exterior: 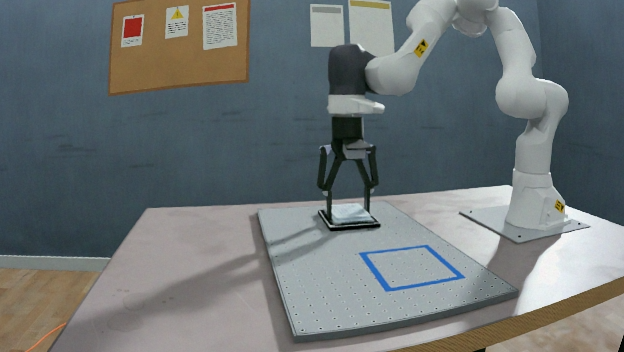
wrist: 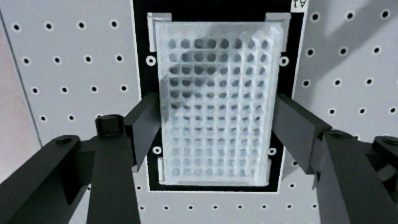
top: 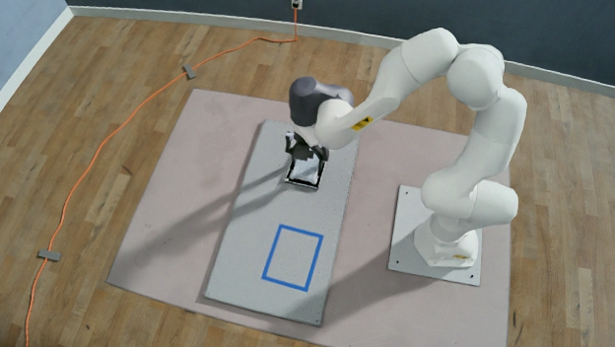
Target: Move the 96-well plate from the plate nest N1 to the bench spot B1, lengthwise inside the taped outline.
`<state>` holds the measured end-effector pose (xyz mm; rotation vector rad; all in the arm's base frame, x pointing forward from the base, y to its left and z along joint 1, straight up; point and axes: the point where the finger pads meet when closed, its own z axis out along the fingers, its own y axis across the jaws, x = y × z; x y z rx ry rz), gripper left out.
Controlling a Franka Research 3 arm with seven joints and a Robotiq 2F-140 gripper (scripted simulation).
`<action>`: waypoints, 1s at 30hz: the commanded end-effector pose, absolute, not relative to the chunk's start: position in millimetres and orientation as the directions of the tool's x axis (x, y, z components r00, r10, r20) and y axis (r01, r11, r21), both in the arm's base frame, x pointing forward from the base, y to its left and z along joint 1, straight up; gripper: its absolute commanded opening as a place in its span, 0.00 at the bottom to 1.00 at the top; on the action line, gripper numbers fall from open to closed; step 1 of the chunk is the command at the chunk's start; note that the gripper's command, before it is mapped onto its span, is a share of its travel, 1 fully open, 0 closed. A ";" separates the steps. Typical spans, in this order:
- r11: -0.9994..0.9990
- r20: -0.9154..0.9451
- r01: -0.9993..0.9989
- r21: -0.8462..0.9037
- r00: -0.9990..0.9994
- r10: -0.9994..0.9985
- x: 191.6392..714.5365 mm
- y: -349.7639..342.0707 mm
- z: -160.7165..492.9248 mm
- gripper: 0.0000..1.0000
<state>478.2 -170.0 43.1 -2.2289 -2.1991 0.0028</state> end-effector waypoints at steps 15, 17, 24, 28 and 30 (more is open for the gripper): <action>-0.016 0.003 1.000 -0.006 0.016 1.000 478.8 -170.5 43.3 0.63; -0.016 0.003 1.000 -0.006 0.016 1.000 478.8 -170.5 43.6 0.62; -0.016 0.003 1.000 -0.006 0.016 1.000 478.8 -170.5 44.1 0.60; -0.016 0.003 1.000 -0.006 0.016 1.000 478.8 -170.5 44.1 0.60; -0.016 0.003 1.000 -0.006 0.016 1.000 478.8 -170.5 44.1 0.60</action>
